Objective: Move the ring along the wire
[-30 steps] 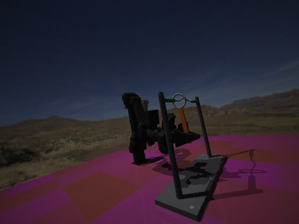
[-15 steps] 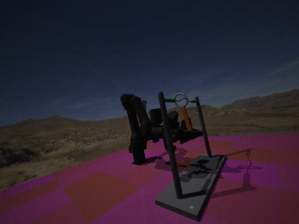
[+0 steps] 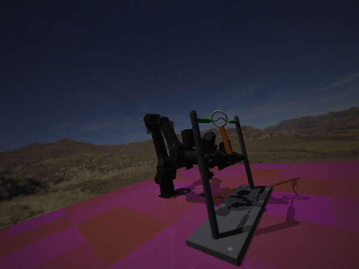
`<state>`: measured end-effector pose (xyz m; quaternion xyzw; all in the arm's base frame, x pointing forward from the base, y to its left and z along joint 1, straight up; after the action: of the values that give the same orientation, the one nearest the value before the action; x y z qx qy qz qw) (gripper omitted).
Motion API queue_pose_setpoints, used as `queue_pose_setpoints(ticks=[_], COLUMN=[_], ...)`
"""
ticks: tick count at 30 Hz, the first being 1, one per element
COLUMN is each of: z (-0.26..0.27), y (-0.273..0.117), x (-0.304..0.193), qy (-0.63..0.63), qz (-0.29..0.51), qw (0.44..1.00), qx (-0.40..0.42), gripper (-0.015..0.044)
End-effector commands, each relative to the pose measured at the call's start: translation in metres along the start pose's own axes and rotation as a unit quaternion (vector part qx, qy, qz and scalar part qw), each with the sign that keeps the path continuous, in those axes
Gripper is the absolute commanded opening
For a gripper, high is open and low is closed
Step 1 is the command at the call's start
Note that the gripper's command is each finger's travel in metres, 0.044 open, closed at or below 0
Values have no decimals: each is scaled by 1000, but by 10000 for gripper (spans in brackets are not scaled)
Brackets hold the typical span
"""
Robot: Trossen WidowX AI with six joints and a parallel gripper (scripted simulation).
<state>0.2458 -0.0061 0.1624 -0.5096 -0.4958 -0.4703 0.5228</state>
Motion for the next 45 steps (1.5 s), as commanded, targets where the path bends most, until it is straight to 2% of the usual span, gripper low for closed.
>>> queue_pose_setpoints(ticks=[1,8,18,32,45], z=[-1,-5,-17,-24,-15], y=[0,-3,-18,-18,-19], x=[1,3,16,16,13], qy=[-22,-52,-135,-217,-227], qz=[-2,13,76,74,73], qw=[1000,998,987,972,970], qx=[4,13,35,46,49], gripper=[-150,-150,-150,-150,-150])
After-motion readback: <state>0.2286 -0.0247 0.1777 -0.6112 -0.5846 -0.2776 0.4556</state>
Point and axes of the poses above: the point midway between the two fingers, 35 mm back from their tips, its own y axis out along the fingers, its own z axis across the jaws, x = y × z, the point moved 10 cm from there along -y, back along the fingers, and after that the axes turned 13 degrees about -y, right-handed, at the moved point
